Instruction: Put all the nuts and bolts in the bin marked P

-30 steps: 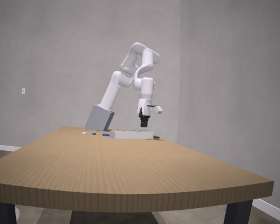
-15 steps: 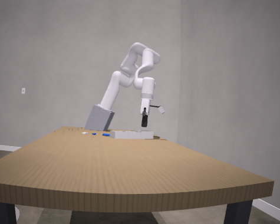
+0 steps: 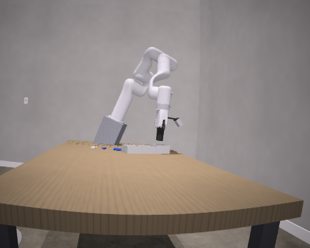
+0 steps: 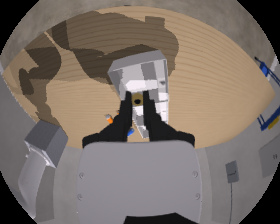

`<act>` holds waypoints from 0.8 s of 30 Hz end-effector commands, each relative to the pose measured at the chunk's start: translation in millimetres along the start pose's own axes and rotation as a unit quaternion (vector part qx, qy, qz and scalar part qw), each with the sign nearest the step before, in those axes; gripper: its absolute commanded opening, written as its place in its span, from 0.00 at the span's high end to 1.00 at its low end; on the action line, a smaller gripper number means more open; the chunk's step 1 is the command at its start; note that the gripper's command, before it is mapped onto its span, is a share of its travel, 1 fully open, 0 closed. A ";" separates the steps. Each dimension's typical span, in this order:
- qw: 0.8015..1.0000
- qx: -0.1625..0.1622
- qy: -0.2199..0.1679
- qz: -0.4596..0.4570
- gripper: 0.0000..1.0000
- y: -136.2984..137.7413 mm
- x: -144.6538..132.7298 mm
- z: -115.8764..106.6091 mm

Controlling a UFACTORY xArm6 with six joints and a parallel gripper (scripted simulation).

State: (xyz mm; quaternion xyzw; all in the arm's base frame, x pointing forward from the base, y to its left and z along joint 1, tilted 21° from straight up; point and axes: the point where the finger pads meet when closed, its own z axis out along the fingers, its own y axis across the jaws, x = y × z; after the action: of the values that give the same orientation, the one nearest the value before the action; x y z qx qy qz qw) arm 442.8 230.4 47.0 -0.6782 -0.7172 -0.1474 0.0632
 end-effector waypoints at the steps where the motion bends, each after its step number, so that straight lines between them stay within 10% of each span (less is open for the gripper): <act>1: 0.997 -0.005 0.018 -0.076 1.00 1.3 0.6 -1.1; 24: 0.994 -0.006 0.026 -0.108 1.00 1.3 0.3 4.9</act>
State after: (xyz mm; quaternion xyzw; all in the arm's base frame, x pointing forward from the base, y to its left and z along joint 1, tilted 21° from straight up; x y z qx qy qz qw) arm 443.2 230.4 46.1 -0.5935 -0.7834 -0.1741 0.0619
